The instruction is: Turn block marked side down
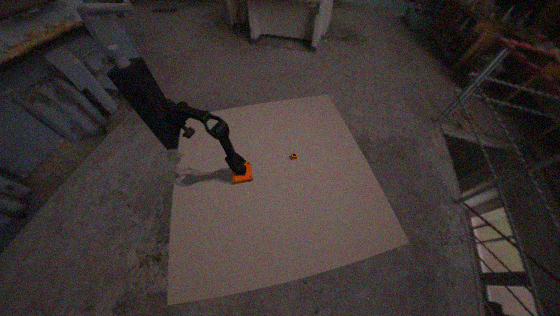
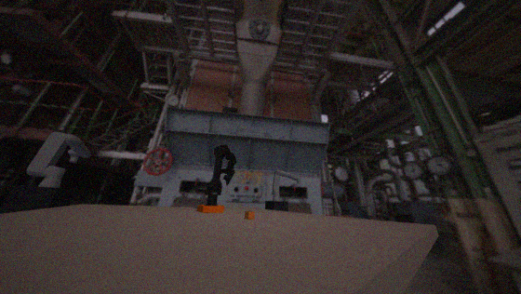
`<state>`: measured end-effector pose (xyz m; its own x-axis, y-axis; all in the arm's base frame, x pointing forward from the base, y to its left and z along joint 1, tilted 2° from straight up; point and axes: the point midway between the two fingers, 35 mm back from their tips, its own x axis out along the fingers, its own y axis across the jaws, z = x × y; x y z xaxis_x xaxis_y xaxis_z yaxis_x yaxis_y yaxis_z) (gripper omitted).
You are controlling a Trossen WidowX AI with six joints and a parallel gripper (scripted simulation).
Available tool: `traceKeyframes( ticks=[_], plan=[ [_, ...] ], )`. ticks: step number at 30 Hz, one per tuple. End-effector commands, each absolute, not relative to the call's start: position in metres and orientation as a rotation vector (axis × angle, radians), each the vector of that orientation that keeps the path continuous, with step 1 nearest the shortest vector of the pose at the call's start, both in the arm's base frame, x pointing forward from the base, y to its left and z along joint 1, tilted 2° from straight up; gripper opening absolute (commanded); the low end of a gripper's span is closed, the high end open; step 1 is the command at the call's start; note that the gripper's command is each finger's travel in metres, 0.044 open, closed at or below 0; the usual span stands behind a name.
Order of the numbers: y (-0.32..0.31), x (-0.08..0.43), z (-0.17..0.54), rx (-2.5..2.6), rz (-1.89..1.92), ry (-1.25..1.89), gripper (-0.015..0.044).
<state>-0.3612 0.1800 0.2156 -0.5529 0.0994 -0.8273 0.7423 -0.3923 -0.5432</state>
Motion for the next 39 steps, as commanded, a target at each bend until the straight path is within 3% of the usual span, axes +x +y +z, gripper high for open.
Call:
traceKeyframes(
  ticks=[1, 10, 13, 21, 30, 39],
  plan=[
    [0.183, -0.36, 0.215, 1.163, -2.005, 1.385, 0.0426],
    [0.296, -0.267, 0.195, 1.662, -2.449, 0.861, 0.044],
    [0.326, -0.231, 0.195, 1.786, -2.525, 0.821, 0.044],
    [0.374, -0.124, 0.178, 2.134, -2.797, 0.224, 0.044],
    [0.385, 0.02, 0.16, 2.468, -2.972, -0.671, 0.044],
    [0.336, 0.16, 0.14, 2.503, -2.859, -2.071, 0.044]
  ],
)
